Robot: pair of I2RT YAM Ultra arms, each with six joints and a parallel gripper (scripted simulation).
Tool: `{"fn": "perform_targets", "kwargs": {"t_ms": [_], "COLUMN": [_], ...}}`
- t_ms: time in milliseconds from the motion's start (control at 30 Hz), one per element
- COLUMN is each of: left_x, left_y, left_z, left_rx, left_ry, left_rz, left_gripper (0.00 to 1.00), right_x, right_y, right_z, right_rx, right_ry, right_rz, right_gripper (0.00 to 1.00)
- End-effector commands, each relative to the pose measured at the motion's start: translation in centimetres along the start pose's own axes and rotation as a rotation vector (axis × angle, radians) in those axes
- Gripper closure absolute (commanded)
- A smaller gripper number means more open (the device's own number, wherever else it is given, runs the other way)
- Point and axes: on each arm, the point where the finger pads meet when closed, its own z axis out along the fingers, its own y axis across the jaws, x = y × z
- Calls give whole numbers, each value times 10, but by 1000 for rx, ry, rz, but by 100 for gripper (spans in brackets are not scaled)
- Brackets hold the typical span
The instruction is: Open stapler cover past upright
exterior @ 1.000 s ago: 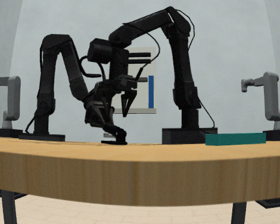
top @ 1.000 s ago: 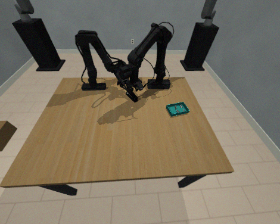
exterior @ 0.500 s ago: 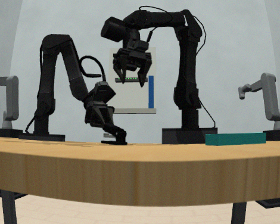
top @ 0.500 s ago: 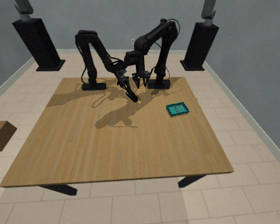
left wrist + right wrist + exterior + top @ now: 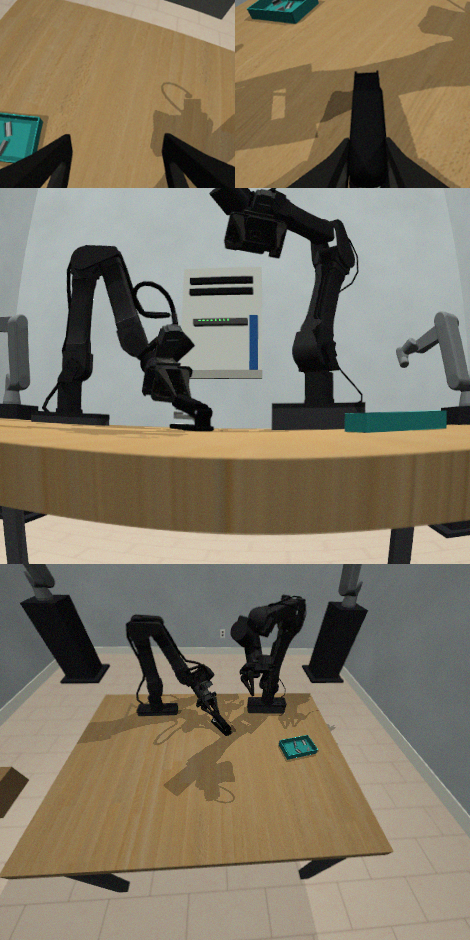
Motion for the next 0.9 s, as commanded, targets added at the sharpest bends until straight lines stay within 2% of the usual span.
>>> {"fn": "perform_targets", "kwargs": {"t_ms": [0,233,300,433,533,733,867], "left_x": [-54,-116,-116,-153,-172,-200,-204], "left_y": [-2,9,9,16,24,42,46], "left_z": [-8,-24,-24,-33,-32,-26,-24], "left_rx": [136,226,226,283,291,283,275], "left_ry": [-197,-416,-416,-556,-618,-694,-701], "left_rz": [88,149,149,197,217,233,232], "left_gripper": [43,43,43,43,43,43,43], "right_x": [0,0,0,0,0,0,0], "right_y": [1,1,1,1,1,1,1], "right_z": [1,1,1,1,1,1,1], "right_rx": [2,2,2,2,2,2,2], "right_ry": [23,23,23,23,23,23,23], "right_rz": [-9,-9,-9,-9,-9,-9,-9], "right_gripper": [78,78,78,78,78,78,78]}}
